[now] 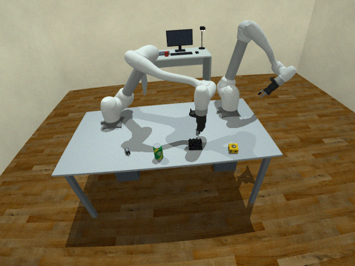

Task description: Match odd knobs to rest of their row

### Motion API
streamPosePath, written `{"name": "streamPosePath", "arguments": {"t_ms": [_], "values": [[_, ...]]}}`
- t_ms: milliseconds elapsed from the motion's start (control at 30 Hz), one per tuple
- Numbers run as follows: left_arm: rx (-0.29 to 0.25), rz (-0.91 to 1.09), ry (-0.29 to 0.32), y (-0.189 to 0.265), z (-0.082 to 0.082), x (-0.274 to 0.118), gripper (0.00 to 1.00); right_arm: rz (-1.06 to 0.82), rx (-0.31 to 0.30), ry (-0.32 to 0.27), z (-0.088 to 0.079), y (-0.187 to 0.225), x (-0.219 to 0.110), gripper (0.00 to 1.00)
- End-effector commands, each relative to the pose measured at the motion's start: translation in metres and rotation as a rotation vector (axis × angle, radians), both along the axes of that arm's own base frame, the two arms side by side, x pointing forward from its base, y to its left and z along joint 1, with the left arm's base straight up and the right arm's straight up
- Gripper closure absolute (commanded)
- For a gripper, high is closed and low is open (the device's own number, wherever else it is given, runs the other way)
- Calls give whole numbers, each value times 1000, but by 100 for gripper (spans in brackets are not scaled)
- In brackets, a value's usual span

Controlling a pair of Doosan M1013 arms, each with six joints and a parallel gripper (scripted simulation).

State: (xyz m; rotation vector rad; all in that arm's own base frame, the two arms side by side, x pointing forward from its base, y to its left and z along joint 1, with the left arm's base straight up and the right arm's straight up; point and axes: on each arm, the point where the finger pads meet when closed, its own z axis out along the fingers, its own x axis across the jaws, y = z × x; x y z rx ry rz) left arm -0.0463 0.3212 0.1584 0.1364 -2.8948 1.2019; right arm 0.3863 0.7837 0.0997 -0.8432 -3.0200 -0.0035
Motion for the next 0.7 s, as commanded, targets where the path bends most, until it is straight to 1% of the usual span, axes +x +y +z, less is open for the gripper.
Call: {"name": "streamPosePath", "arguments": {"t_ms": [0,67,133,200,500,600,667], "values": [[1,0,0,0,0,0,0,-156,-3,-5,2,3,-1,54],[1,0,0,0,0,0,0,-234,-3,-5,3,4,-1,54],[1,0,0,0,0,0,0,-234,-3,-5,3,4,-1,54],[1,0,0,0,0,0,0,-369,-3,-5,4,7,-1,54],[1,0,0,0,0,0,0,-697,-4,-4,6,14,1,54],[1,0,0,0,0,0,0,-771,-4,-3,7,16,2,54],[1,0,0,0,0,0,0,-785,-4,-3,7,16,2,54]]}}
